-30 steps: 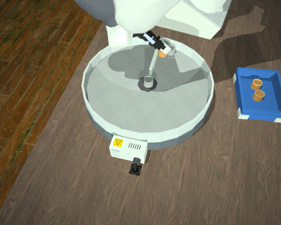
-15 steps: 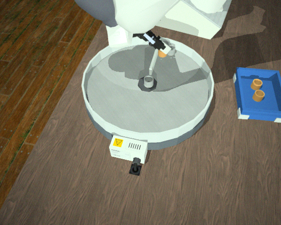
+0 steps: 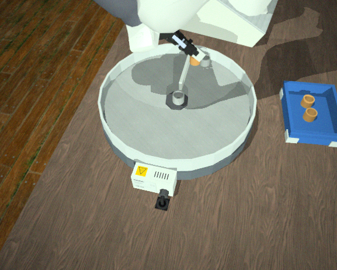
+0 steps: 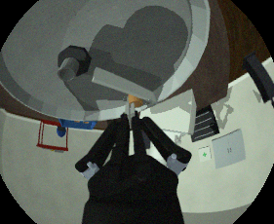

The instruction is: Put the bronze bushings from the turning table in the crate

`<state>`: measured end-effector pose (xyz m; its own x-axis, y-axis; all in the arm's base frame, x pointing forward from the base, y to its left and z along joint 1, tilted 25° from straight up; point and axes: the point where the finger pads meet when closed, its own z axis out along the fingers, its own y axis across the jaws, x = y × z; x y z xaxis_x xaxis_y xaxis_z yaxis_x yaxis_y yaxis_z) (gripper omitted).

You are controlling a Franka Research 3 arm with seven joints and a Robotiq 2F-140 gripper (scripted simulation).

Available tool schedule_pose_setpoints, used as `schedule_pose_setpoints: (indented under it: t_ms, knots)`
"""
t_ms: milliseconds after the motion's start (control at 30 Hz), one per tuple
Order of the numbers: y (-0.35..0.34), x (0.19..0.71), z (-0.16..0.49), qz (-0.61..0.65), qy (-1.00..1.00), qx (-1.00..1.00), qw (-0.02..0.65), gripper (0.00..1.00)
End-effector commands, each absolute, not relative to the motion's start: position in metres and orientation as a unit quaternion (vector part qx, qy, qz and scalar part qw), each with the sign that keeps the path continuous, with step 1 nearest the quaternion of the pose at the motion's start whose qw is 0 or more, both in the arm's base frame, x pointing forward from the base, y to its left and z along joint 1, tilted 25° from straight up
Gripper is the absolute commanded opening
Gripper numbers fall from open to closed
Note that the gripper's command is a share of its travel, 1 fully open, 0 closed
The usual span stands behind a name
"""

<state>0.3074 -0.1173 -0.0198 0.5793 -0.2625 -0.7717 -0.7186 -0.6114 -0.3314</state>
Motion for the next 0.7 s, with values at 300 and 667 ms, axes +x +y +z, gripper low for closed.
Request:
schedule_pose_setpoints:
  t_ms: [300,667]
  knots:
    - [-0.138,0.301,0.022,0.351,0.298,-0.826,0.325,0.00]
    - [-0.139,0.301,0.024,0.351,0.298,-0.826,0.325,0.00]
